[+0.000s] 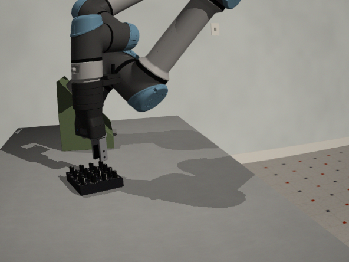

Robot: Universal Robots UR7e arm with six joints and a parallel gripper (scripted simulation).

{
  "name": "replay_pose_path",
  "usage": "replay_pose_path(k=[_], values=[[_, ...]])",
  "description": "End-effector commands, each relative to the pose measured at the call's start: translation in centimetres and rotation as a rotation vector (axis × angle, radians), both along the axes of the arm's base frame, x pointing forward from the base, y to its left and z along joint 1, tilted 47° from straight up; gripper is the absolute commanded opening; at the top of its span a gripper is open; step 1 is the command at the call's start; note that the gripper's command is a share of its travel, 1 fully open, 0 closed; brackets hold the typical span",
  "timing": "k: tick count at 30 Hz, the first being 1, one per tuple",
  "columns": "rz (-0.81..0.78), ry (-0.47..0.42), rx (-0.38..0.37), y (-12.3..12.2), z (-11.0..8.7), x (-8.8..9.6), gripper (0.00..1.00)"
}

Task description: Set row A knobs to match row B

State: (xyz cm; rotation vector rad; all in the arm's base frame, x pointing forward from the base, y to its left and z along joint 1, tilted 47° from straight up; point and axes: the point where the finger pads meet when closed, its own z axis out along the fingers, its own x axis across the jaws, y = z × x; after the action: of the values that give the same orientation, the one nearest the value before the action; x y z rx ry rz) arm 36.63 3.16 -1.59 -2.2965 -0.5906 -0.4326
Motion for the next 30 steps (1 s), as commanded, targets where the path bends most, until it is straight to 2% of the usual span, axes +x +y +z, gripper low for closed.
replay_pose_path(k=[1, 30], values=[[-0.001, -0.001, -0.001, -0.04, 0.01, 0.02, 0.46], [-0.001, -0.001, -0.001, 0.91, -0.92, 0.21, 0.46]])
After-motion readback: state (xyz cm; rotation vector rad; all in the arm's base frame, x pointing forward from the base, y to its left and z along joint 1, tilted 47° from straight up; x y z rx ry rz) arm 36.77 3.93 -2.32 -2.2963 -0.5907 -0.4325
